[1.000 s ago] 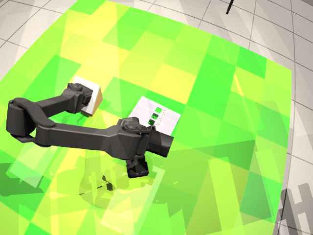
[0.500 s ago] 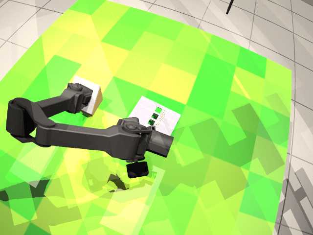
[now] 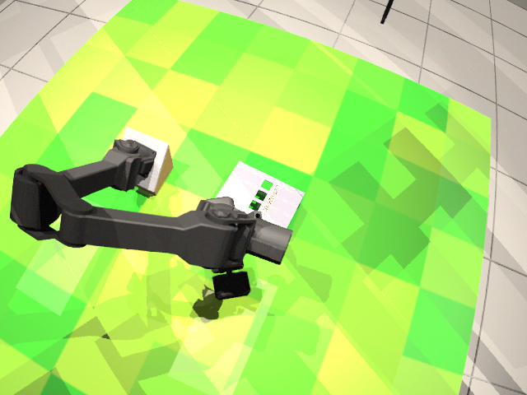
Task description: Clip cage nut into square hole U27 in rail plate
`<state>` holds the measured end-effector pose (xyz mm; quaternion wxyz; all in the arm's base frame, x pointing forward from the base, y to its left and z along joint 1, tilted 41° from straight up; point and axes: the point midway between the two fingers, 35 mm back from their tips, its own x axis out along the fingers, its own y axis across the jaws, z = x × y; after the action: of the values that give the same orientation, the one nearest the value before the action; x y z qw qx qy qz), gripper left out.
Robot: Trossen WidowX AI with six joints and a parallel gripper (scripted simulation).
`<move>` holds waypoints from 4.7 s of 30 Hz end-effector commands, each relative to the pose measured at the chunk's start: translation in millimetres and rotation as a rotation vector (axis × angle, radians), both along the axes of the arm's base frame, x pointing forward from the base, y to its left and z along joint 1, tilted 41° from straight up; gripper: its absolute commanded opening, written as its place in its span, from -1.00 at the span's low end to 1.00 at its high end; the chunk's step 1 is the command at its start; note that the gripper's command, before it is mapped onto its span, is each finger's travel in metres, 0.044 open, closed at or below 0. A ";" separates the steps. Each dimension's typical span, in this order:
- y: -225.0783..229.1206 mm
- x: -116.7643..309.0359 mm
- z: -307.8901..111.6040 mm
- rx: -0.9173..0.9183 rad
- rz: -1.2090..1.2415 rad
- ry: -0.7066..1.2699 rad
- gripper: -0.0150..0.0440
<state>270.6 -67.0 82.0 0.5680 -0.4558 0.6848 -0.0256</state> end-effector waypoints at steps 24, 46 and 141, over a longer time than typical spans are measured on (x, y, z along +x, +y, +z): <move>20.9 0.3 21.8 0.004 -0.002 0.003 -0.38; 66.3 -3.8 64.7 0.004 -0.023 -0.018 -0.38; 121.6 3.1 -48.5 0.075 -0.515 -0.420 -0.38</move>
<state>273.5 55.1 33.7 0.6882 -0.2286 0.6467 -0.2365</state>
